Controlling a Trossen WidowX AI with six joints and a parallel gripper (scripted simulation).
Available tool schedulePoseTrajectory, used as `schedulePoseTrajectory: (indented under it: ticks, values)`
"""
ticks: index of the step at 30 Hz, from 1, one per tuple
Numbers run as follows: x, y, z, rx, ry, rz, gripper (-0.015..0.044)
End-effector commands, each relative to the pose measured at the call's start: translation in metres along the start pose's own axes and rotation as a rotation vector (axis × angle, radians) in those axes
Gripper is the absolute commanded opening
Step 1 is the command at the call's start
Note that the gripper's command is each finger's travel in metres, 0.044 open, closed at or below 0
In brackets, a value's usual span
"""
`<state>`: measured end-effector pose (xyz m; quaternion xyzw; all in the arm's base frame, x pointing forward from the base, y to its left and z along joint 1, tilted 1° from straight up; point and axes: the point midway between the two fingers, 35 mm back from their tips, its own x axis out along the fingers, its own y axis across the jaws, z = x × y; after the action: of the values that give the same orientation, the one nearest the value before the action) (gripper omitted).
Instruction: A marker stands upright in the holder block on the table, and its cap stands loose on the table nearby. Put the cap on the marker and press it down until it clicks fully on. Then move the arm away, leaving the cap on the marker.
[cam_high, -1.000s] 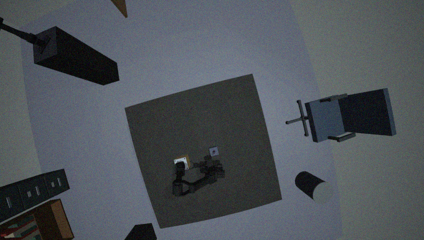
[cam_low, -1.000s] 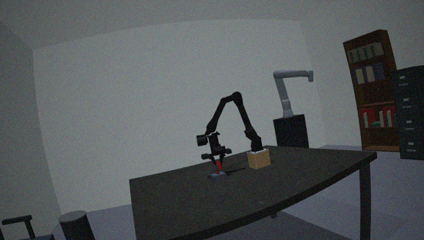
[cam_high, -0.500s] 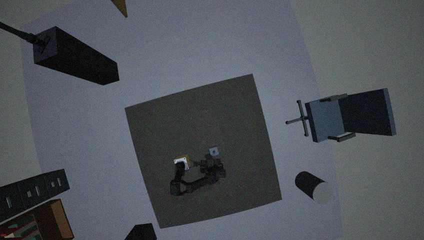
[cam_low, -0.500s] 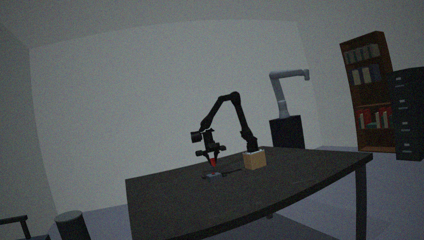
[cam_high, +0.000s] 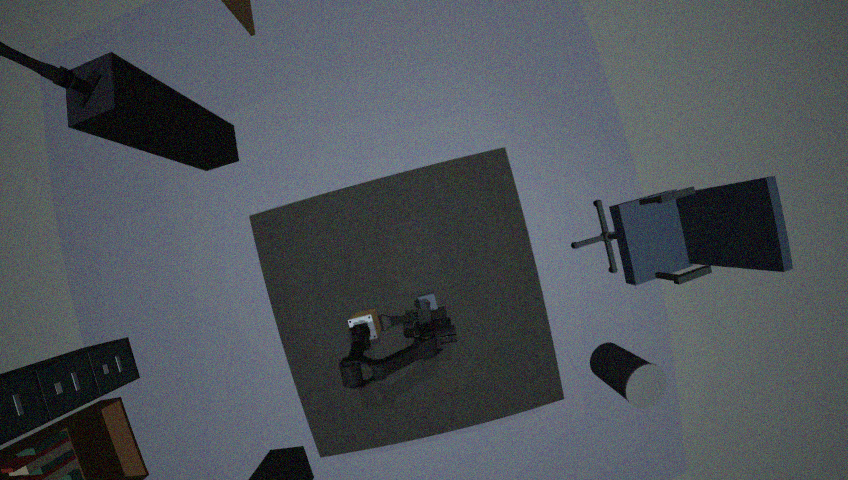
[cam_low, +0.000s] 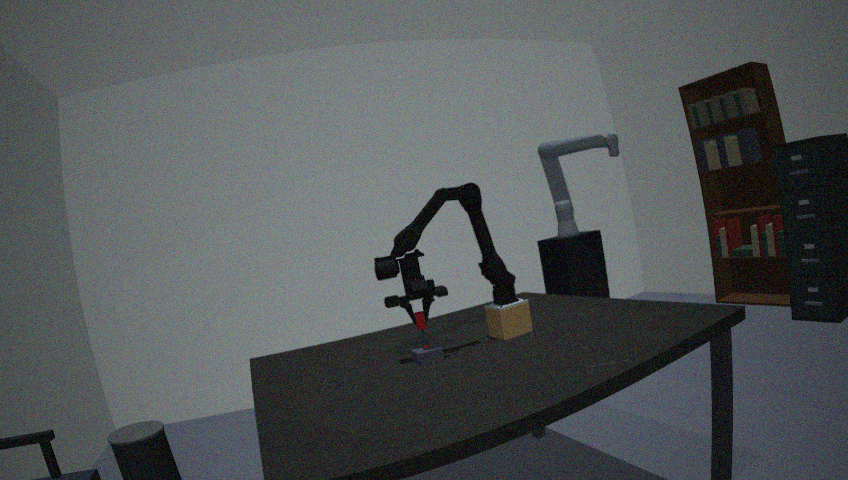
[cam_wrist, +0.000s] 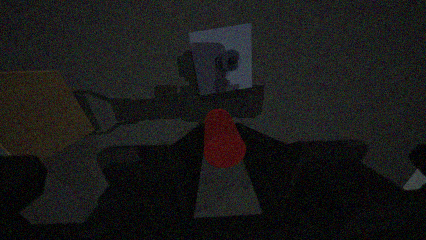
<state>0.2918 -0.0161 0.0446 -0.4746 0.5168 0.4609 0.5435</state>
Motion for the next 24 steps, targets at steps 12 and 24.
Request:
schedulePoseTrajectory:
  ticks: [12, 24]
  values:
    - [-0.026, -0.01, 0.052, 0.005, -0.001, 0.002, 0.0]
    - [-0.024, -0.01, 0.061, 0.006, -0.002, 0.002, 0.0]
